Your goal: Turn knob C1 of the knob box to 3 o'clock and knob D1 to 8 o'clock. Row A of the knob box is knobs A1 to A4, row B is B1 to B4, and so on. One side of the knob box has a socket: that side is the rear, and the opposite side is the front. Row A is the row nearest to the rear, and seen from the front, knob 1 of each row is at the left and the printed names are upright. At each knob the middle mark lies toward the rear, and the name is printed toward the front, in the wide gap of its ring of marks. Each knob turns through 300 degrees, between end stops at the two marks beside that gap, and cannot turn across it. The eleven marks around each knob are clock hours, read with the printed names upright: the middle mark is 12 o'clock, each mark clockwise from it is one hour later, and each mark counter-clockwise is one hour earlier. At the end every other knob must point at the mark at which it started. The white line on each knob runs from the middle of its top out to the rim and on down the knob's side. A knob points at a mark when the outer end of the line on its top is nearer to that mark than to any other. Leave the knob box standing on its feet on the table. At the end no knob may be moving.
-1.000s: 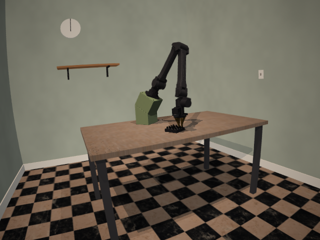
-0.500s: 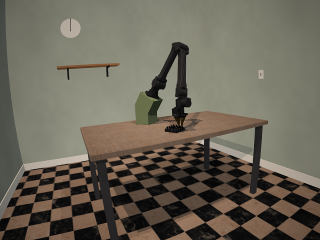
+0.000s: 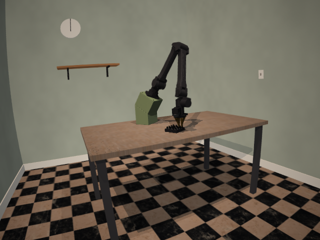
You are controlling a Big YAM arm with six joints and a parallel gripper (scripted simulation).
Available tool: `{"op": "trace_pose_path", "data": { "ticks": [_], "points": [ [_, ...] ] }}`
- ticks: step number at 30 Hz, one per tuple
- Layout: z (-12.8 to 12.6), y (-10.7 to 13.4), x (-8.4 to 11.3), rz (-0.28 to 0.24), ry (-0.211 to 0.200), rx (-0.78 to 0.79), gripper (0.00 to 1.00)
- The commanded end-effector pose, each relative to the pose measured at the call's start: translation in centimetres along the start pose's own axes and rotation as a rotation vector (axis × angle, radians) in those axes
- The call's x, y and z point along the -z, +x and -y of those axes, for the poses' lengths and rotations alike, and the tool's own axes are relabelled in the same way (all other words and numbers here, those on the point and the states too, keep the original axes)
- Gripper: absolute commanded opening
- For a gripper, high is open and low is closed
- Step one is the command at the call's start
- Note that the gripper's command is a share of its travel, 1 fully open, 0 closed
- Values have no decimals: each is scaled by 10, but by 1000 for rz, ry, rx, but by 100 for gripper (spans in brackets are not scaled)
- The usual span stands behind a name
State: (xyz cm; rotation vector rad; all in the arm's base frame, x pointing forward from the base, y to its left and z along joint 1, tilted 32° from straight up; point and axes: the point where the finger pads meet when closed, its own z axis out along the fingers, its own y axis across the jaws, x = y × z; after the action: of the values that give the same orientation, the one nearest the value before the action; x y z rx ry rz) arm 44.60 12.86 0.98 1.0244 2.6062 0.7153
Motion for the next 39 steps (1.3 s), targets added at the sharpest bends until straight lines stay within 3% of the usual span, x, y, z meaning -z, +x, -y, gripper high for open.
{"op": "trace_pose_path", "data": {
  "ticks": [1, 39],
  "points": [
    [-9, -3, 0, 13, -15, 4, 8],
    [-9, -3, 0, 13, -16, 33, 8]
  ]
}}
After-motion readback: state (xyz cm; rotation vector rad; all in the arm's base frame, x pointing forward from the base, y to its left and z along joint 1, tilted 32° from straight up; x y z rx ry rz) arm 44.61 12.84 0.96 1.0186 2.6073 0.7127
